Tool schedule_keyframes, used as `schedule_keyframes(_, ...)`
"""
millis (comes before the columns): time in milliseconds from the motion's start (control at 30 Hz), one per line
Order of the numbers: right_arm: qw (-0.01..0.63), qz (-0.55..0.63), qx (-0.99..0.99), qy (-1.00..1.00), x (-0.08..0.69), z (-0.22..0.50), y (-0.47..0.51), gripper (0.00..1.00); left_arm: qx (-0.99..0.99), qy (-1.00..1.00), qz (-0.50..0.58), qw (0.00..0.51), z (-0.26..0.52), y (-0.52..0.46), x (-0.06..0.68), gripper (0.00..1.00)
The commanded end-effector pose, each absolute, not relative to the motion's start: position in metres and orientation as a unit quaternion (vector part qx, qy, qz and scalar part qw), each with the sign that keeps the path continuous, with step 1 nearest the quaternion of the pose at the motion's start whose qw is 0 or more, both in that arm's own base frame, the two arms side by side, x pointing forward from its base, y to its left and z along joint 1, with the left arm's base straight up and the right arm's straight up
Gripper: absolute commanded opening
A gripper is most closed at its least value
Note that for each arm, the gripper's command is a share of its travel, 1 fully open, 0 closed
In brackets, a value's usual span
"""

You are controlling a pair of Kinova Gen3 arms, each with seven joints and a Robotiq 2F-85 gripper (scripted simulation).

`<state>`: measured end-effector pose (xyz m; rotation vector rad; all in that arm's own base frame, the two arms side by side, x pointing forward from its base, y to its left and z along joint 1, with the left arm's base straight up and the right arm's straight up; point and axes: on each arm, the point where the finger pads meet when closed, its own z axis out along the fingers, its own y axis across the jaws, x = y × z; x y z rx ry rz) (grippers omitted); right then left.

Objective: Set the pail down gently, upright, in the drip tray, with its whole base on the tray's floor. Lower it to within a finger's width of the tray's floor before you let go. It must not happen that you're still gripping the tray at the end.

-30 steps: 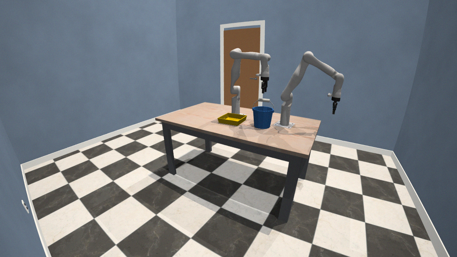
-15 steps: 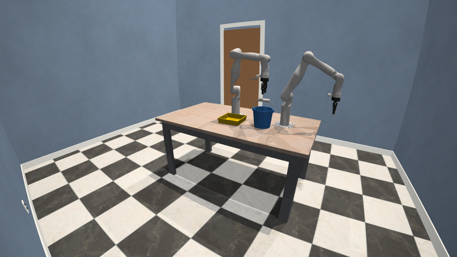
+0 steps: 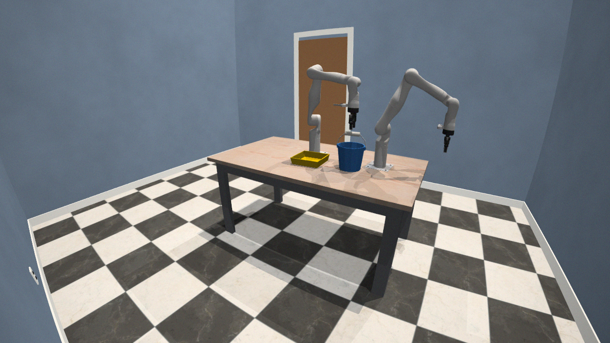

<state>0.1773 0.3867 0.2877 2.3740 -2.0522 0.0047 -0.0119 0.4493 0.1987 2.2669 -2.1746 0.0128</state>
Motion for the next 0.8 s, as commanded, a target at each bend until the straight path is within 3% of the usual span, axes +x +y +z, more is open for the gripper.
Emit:
schedule_keyframes(0,0.001,0.004,0.755,-0.656,0.18,0.276,0.387,1.0,0.719,-0.695,0.0,0.0,0.2,0.45,-0.016,1.0)
schedule_keyframes(767,0.0,0.003,0.754,-0.657,0.181,0.248,0.389,1.0,0.719,-0.695,0.0,0.0,0.2,0.45,-0.016,1.0)
